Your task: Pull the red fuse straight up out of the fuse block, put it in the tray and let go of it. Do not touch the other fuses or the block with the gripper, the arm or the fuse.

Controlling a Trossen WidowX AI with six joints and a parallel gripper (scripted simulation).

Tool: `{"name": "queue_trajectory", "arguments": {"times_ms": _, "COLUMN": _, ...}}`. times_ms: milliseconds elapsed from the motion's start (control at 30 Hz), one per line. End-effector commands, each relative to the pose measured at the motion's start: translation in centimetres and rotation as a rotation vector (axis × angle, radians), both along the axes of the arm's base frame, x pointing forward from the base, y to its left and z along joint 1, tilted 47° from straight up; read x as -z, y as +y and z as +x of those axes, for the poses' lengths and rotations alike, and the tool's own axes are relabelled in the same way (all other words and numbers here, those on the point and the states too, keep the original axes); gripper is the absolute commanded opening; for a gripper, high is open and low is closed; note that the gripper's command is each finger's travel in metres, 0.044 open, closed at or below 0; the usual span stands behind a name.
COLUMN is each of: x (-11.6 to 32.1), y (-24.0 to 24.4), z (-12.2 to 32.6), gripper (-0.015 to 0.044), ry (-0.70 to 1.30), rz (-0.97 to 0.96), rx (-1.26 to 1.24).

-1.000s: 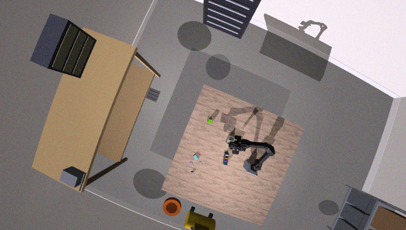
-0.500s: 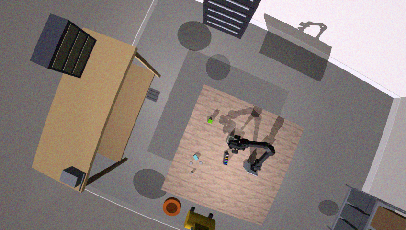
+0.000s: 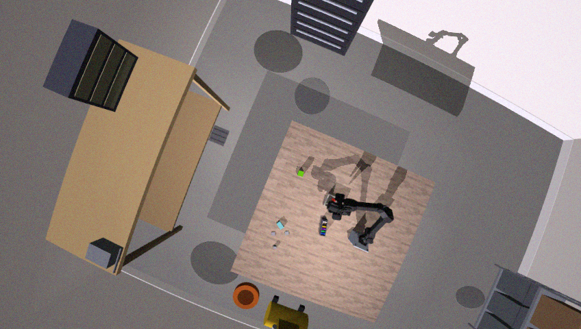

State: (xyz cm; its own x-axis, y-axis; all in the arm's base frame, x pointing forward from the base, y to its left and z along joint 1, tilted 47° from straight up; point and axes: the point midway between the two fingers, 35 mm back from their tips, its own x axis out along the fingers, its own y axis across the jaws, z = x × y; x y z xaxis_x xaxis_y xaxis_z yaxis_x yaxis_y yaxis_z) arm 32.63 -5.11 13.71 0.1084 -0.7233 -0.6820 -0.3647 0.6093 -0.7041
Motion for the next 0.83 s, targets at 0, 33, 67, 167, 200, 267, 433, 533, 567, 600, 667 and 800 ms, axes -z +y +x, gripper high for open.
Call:
{"name": "queue_trajectory", "arguments": {"times_ms": 0, "x": -1.66, "y": 1.85, "z": -0.15, "gripper": 0.033, "ry": -0.005, "rz": -0.001, "rx": -0.004}}
{"name": "queue_trajectory", "arguments": {"times_ms": 33, "x": -2.08, "y": 2.27, "z": -0.27, "gripper": 0.033, "ry": -0.003, "rz": -0.003, "rx": -0.004}}
{"name": "queue_trajectory", "arguments": {"times_ms": 67, "x": -2.23, "y": 2.41, "z": -0.32, "gripper": 0.033, "ry": -0.003, "rz": -0.003, "rx": -0.004}}
{"name": "queue_trajectory", "arguments": {"times_ms": 167, "x": -2.23, "y": 2.41, "z": -0.32, "gripper": 0.033, "ry": -0.003, "rz": -0.003, "rx": -0.004}}
{"name": "queue_trajectory", "arguments": {"times_ms": 200, "x": -2.23, "y": 2.41, "z": -0.32, "gripper": 0.033, "ry": -0.003, "rz": -0.003, "rx": -0.004}}
{"name": "queue_trajectory", "arguments": {"times_ms": 267, "x": -2.23, "y": 2.41, "z": -0.32, "gripper": 0.033, "ry": -0.003, "rz": -0.003, "rx": -0.004}}
{"name": "queue_trajectory", "arguments": {"times_ms": 433, "x": -2.18, "y": 2.38, "z": -0.34, "gripper": 0.033, "ry": 0.0, "rz": -0.005, "rx": -0.009}}
{"name": "queue_trajectory", "arguments": {"times_ms": 533, "x": -2.18, "y": 2.38, "z": -0.34, "gripper": 0.033, "ry": 0.0, "rz": -0.005, "rx": -0.009}}
{"name": "queue_trajectory", "arguments": {"times_ms": 567, "x": -2.18, "y": 2.38, "z": -0.34, "gripper": 0.033, "ry": 0.0, "rz": -0.005, "rx": -0.009}}
{"name": "queue_trajectory", "arguments": {"times_ms": 600, "x": -2.18, "y": 2.38, "z": -0.34, "gripper": 0.033, "ry": 0.0, "rz": -0.005, "rx": -0.009}}
{"name": "queue_trajectory", "arguments": {"times_ms": 667, "x": -2.18, "y": 2.38, "z": -0.34, "gripper": 0.033, "ry": 0.0, "rz": -0.005, "rx": -0.009}}
{"name": "queue_trajectory", "arguments": {"times_ms": 800, "x": -2.18, "y": 2.38, "z": -0.34, "gripper": 0.033, "ry": 0.0, "rz": -0.005, "rx": -0.009}}
